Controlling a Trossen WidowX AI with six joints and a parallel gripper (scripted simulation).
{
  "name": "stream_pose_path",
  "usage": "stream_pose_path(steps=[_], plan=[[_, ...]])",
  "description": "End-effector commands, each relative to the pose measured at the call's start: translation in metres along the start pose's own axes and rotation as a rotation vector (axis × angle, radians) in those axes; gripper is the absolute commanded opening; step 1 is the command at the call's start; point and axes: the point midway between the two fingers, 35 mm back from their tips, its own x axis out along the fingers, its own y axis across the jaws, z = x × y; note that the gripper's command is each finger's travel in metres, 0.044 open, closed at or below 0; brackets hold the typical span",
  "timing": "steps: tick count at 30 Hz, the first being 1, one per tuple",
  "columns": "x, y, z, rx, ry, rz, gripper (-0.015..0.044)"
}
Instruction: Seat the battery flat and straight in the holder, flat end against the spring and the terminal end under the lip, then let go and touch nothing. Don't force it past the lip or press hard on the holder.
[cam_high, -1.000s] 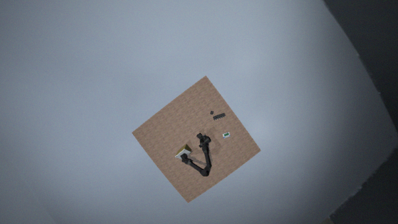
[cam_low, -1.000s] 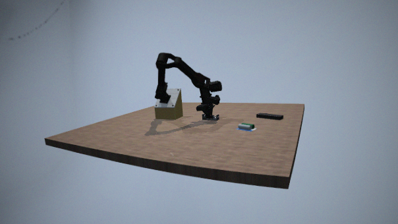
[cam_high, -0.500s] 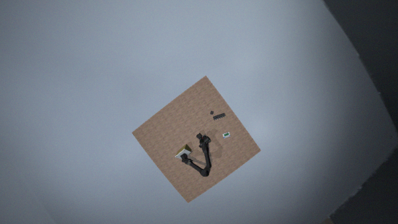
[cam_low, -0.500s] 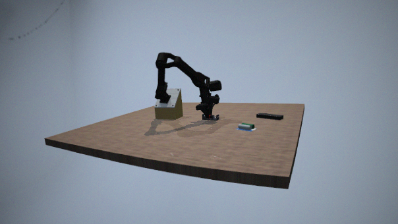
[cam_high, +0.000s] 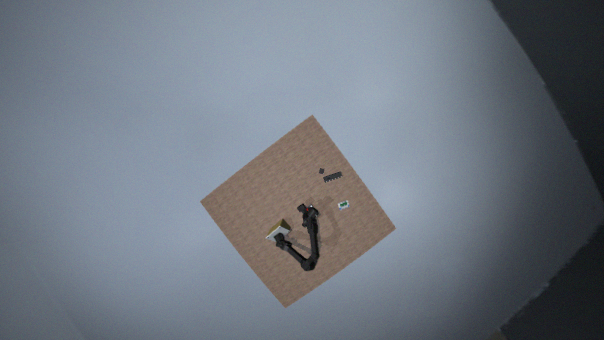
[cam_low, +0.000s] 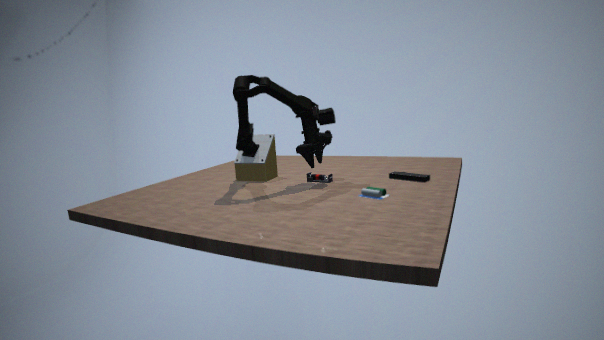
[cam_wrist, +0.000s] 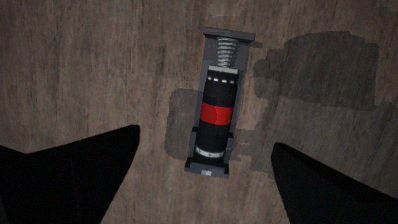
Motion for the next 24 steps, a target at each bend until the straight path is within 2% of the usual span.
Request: stream_pose_path(steps=[1, 24], plan=[[-0.0307, 0.0013, 0.0062, 0.018, -0.020, 0.007, 0.0439], [-0.0325, 0.0029, 0.0035, 0.018, -0.020, 0.007, 0.0440]])
